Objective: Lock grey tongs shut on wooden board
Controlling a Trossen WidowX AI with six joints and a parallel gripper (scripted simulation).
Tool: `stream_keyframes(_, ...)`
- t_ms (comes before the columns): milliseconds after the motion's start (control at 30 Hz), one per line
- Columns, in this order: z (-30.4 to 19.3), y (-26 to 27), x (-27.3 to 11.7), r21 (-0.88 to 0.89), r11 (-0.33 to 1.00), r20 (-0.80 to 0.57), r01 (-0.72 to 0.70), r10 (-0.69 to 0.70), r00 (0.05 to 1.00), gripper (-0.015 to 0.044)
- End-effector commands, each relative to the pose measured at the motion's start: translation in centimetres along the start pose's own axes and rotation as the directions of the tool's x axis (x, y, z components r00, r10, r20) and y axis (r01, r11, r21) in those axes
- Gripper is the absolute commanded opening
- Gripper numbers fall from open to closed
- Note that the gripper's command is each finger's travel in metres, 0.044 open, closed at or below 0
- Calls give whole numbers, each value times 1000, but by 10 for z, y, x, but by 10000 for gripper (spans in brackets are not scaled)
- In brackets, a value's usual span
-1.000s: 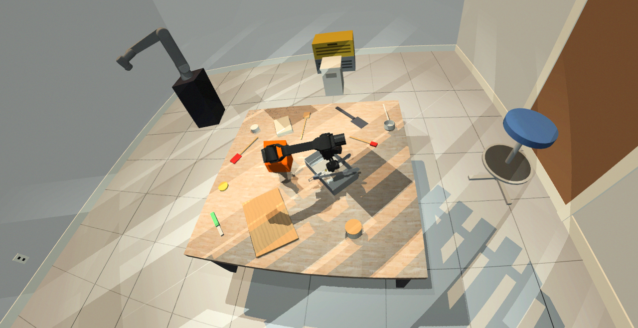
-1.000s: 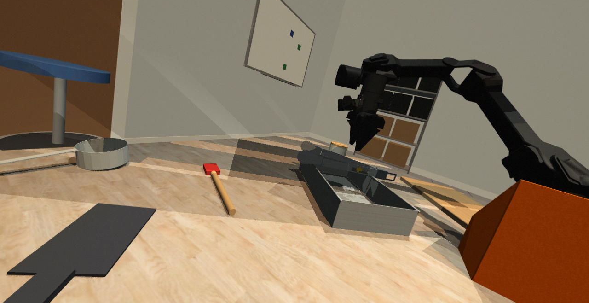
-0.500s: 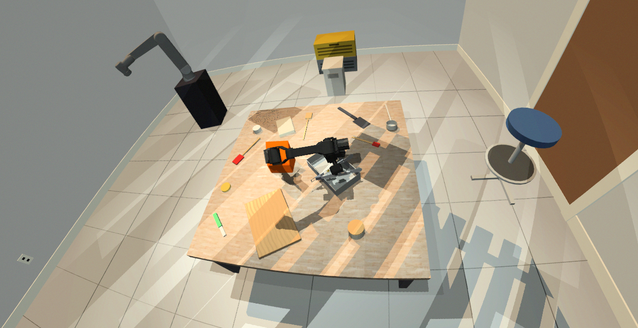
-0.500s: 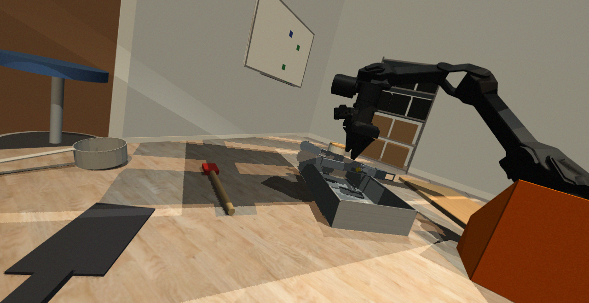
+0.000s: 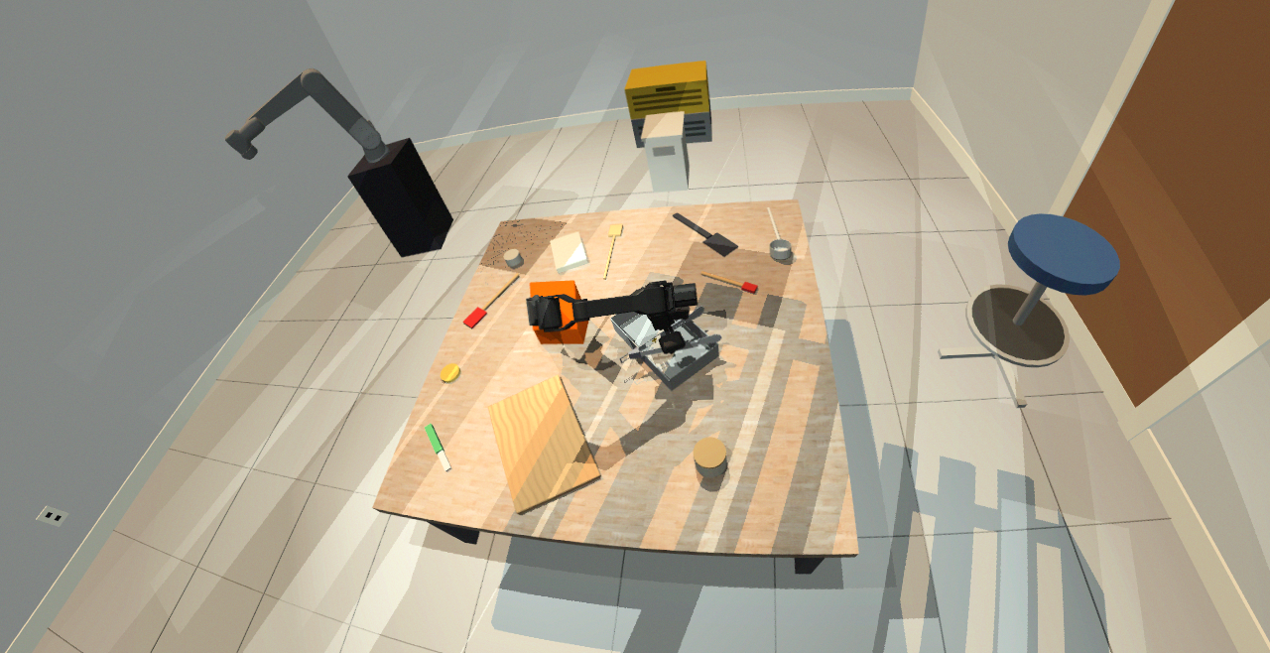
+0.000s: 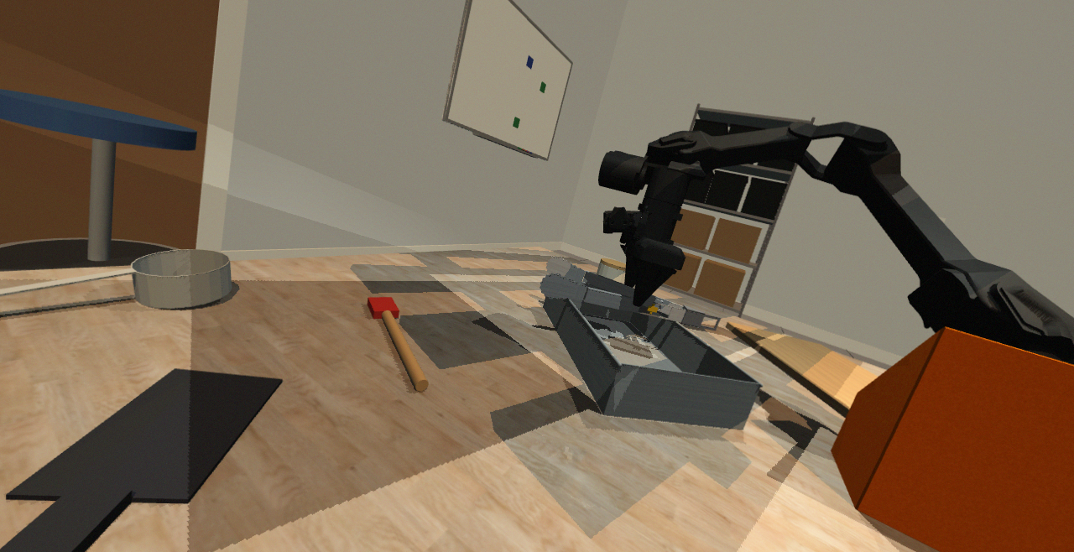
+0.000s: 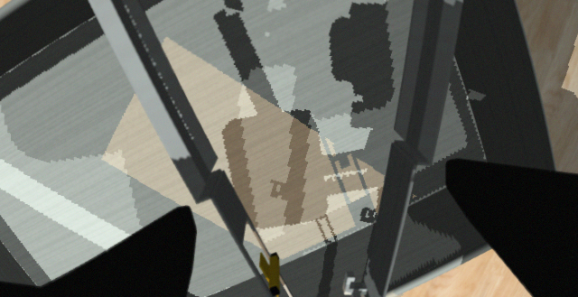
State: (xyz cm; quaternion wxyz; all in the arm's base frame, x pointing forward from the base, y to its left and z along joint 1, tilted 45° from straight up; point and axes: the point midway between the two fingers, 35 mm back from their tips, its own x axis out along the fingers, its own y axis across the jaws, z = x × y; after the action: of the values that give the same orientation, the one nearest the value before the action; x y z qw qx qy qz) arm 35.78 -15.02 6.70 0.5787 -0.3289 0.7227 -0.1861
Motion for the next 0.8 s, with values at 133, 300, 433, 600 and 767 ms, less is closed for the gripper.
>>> stream_keyframes(133, -2, 2, 16, -11, 1000, -9, 3, -3, 1000, 440)
stream_keyframes(300, -3, 2, 24, -11, 1000, -10, 4, -4, 1000, 440)
stream_keyframes(433, -3, 2, 30, -11, 1000, -10, 5, -5, 1000, 440)
stream_keyframes(600, -5, 2, 38, -11, 1000, -11, 6, -6, 1000, 440)
stream_keyframes(767, -6, 2, 45, -11, 1000, -11, 8, -8, 1000, 440)
